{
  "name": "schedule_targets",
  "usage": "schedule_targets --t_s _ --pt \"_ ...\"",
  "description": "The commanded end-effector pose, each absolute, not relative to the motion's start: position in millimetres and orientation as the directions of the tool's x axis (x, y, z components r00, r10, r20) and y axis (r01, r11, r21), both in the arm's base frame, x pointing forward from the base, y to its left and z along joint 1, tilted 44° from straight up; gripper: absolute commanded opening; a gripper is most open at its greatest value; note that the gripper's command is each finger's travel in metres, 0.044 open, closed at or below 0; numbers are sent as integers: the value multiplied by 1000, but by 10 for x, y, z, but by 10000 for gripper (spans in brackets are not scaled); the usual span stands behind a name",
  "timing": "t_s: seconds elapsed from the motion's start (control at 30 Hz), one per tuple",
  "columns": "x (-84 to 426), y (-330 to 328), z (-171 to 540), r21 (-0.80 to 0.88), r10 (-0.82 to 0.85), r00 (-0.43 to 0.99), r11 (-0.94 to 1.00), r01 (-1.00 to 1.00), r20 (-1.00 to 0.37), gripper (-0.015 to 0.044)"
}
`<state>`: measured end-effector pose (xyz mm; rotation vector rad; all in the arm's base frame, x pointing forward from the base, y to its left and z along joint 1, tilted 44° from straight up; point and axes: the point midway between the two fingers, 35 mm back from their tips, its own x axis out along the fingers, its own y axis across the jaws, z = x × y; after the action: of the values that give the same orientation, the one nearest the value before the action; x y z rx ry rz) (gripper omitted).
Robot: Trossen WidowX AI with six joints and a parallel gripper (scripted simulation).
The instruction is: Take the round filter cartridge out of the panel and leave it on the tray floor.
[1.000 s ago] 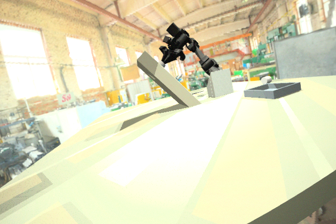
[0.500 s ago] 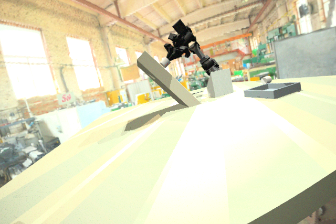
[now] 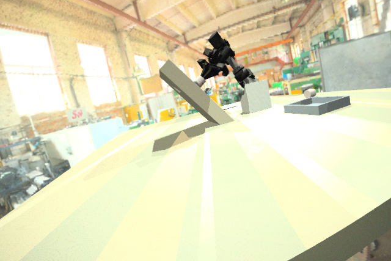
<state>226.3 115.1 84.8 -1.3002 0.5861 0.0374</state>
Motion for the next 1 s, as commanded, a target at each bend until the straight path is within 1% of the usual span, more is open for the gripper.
schedule_targets --t_s 0.0,0.07,0.17,0.2,0.57,0.8,0.97 --pt "2214 1063 784 -894 -295 858 295 -337 -421 0" --pt "2194 1029 754 -894 -295 858 295 -337 -421 0" --pt "2220 1079 783 -893 -295 855 288 -347 -427 79" --pt "2220 1079 783 -893 -295 855 288 -347 -427 96" --pt "2199 1038 761 -894 -295 858 295 -337 -421 96" --pt "2480 1493 1200 -894 -294 858 296 -336 -420 96" --pt "2508 1538 1246 -894 -294 858 296 -336 -420 96"
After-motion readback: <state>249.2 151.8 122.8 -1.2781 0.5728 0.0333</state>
